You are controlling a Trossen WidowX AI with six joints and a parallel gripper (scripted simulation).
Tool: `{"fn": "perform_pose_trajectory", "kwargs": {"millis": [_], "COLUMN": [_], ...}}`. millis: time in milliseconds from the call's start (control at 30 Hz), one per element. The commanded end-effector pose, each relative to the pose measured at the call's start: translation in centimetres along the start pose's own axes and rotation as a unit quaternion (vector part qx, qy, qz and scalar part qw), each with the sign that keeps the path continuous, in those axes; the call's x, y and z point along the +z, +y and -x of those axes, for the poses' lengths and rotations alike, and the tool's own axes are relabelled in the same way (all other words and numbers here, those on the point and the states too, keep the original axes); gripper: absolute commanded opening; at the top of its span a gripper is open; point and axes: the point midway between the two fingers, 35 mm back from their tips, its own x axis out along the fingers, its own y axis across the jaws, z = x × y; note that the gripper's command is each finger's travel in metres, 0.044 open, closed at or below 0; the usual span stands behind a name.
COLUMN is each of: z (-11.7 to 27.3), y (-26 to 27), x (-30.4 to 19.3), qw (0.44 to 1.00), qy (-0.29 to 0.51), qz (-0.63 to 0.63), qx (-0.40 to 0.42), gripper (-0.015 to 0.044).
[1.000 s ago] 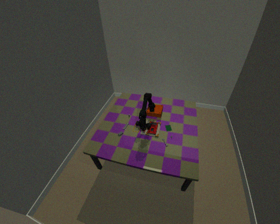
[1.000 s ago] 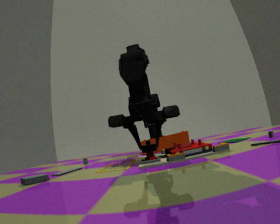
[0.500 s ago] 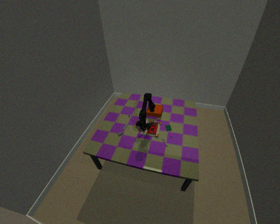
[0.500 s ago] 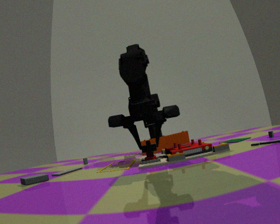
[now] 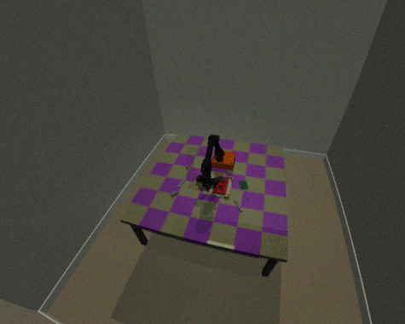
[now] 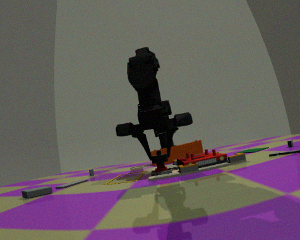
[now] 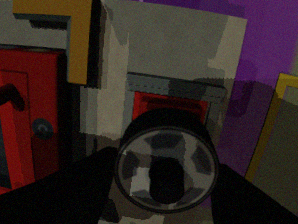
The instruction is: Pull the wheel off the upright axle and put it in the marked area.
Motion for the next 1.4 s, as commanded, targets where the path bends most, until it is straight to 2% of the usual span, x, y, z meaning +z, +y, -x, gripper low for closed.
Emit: {"fn": "perform_pose_trajectory", "kwargs": {"millis": [0, 1367], "z": [1.4, 2.7], "y": [0.0, 0.0], "x": [-0.1, -0.1], "qw": [1.0, 1.0], "qy": [-0.006, -0.009], "qz": [0.001, 0.001], "qx": [0.0, 0.0], "gripper": [0.0, 0.0]}}
